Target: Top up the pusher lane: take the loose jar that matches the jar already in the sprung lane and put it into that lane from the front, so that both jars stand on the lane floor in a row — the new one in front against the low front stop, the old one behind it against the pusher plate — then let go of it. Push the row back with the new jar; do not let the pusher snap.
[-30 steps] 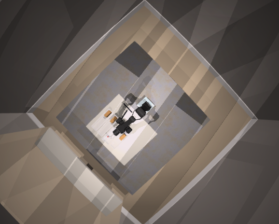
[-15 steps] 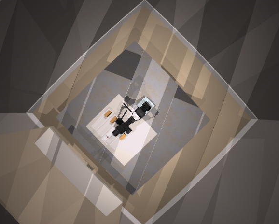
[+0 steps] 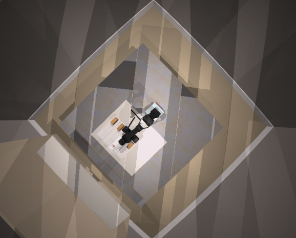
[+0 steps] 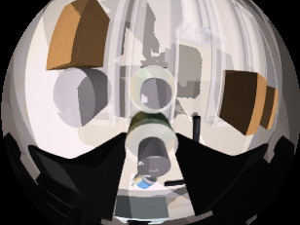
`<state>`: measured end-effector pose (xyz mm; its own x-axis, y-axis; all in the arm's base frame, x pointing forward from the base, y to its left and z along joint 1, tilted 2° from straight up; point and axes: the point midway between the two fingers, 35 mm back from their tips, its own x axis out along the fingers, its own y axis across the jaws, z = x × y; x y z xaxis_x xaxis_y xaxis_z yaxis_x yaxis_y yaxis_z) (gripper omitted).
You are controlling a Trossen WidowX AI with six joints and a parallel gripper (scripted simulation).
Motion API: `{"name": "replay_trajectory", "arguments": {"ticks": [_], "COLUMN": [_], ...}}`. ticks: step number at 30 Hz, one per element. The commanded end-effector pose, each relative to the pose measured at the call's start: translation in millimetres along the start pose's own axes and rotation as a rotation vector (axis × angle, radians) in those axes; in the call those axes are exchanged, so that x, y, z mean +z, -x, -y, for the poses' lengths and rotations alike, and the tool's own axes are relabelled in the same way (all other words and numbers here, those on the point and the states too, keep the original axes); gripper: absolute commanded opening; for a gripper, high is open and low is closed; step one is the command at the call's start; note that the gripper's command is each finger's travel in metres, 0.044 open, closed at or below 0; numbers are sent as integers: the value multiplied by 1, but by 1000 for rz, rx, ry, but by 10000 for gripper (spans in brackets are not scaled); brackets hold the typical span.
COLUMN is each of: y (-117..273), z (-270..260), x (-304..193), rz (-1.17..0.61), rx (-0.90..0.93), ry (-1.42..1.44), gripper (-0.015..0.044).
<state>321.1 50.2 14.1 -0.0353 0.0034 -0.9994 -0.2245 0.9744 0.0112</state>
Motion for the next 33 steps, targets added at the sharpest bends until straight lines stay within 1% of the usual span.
{"name": "replay_trajectory", "arguments": {"ticks": [1, 33], "y": [4, 9], "z": [1, 1], "x": [11, 26], "rz": [31, 32], "rx": [-4, -4], "ry": [-3, -3], "gripper": [0, 0]}}
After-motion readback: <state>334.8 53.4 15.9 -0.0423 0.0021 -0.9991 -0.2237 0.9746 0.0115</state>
